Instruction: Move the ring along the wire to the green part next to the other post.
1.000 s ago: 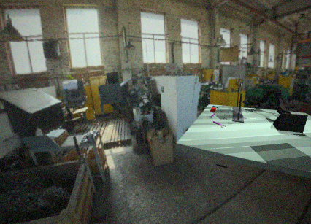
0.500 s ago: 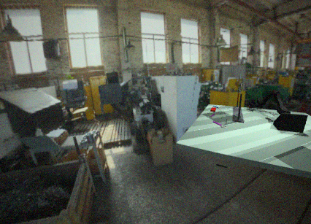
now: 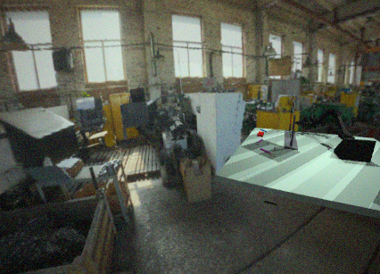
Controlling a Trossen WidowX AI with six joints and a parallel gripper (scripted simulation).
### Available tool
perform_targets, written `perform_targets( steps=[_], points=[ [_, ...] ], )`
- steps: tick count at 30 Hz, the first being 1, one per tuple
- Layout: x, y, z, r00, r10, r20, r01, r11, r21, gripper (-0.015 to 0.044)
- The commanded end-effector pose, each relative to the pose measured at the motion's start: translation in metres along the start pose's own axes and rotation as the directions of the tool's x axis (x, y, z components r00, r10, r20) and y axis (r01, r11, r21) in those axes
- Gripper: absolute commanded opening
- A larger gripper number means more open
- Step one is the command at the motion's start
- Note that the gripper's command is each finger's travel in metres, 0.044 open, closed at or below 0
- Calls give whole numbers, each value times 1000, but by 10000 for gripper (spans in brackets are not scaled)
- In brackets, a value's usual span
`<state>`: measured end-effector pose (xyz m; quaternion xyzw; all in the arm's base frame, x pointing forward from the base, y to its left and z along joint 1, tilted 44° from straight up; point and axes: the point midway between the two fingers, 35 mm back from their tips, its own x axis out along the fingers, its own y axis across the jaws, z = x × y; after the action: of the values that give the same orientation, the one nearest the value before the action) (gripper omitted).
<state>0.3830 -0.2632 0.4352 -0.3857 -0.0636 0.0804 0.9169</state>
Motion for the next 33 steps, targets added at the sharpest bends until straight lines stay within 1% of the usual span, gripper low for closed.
perform_targets(
  steps=[1,33],
  points=[
    [5,-1,0,1000,-1,0,1,1000,-3,160],
    [55,-2,0,1000,-4,3,4,1000,-2,160]
  ],
)
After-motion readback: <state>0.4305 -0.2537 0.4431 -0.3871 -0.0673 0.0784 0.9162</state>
